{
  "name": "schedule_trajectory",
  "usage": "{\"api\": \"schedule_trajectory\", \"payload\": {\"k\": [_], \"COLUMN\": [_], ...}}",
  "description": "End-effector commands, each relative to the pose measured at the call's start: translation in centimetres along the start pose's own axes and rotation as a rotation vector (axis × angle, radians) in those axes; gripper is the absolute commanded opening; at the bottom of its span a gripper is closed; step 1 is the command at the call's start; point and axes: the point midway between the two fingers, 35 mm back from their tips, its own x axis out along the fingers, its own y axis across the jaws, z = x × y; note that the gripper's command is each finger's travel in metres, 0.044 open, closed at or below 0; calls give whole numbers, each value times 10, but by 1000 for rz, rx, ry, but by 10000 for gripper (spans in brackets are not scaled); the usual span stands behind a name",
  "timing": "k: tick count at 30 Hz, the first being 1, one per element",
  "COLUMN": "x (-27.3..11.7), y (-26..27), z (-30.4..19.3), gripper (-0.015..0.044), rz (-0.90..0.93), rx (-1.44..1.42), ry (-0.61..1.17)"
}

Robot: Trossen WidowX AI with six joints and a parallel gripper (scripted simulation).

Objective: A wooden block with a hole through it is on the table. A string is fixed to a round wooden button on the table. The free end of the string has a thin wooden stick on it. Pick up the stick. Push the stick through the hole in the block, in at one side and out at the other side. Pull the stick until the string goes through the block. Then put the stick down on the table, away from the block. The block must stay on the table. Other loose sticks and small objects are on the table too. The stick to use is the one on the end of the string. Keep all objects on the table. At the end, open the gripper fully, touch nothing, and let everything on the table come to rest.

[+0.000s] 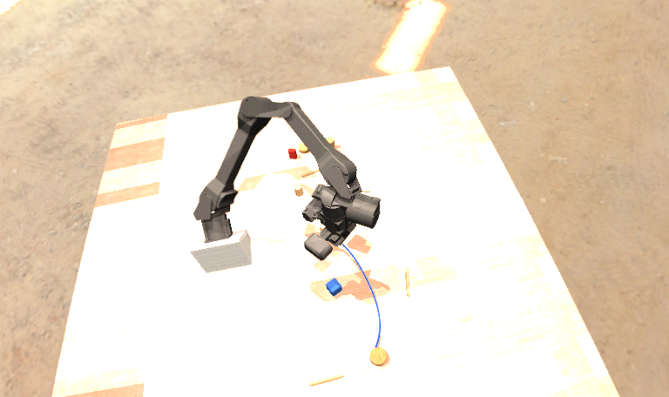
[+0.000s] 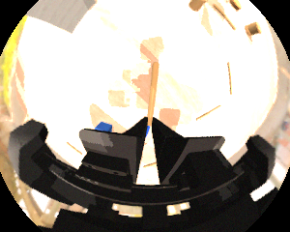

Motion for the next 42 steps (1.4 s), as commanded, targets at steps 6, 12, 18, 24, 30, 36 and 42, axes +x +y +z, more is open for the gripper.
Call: {"api": "schedule_trajectory", "payload": {"k": [6, 12, 18, 24, 30, 36, 42], "x": [-14, -11, -12, -12, -13, -13, -14], "y": [-1, 0, 0, -1, -3, -4, -5], "z": [-1, 0, 0, -5, -10, -15, -20], "gripper": [0, 0, 0, 0, 0, 0, 0], "rz": [3, -1, -1, -2, -4, -4, -5], "rx": [-9, 0, 6, 191, 401, 610, 819], "ry": [7, 1, 1, 2, 2, 2, 2]}}
